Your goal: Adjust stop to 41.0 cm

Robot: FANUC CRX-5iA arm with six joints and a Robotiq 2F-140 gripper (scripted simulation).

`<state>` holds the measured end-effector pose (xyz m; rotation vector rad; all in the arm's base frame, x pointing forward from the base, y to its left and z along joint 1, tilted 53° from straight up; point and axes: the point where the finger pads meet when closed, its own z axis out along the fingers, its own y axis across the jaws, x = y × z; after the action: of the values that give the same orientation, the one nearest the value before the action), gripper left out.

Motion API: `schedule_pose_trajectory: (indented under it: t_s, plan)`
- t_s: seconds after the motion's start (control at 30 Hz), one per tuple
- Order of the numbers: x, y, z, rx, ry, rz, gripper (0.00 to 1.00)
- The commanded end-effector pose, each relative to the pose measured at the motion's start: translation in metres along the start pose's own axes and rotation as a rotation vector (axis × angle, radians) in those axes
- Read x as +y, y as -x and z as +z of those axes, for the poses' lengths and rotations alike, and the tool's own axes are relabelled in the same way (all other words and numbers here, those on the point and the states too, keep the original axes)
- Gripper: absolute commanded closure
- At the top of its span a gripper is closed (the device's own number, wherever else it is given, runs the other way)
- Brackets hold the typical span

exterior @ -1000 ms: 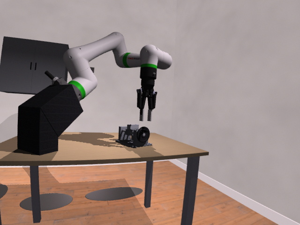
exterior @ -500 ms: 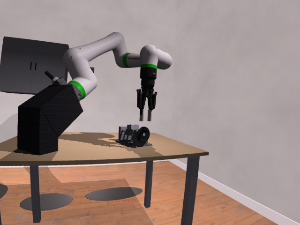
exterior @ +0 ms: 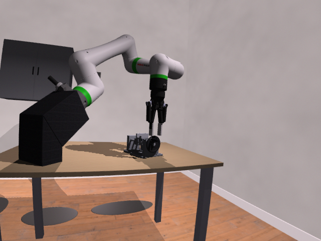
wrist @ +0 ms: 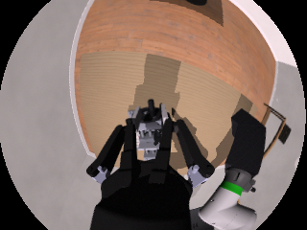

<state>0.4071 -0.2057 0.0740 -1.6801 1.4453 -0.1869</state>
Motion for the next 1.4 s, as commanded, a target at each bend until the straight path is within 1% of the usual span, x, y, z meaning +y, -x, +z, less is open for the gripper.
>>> schedule_pose_trajectory:
  t_s: [0.0, 0.17, 0.33, 0.9, 0.93, 1.37]
  plan:
    - [0.0, 0.0, 0.009, 0.001, 0.0, 0.0, 0.67]
    - [0.0, 0.0, 0.026, 0.001, 0.0, 0.0, 0.67]
    - [0.0, 0.0, 0.036, 0.001, 0.0, 0.0, 0.67]
    - [0.0, 0.0, 0.039, 0.001, 0.0, 0.0, 0.67]
    - [0.0, 0.0, 0.039, 0.001, 0.0, 0.0, 0.96]
    - [0.0, 0.0, 0.039, 0.001, 0.0, 0.0, 0.96]
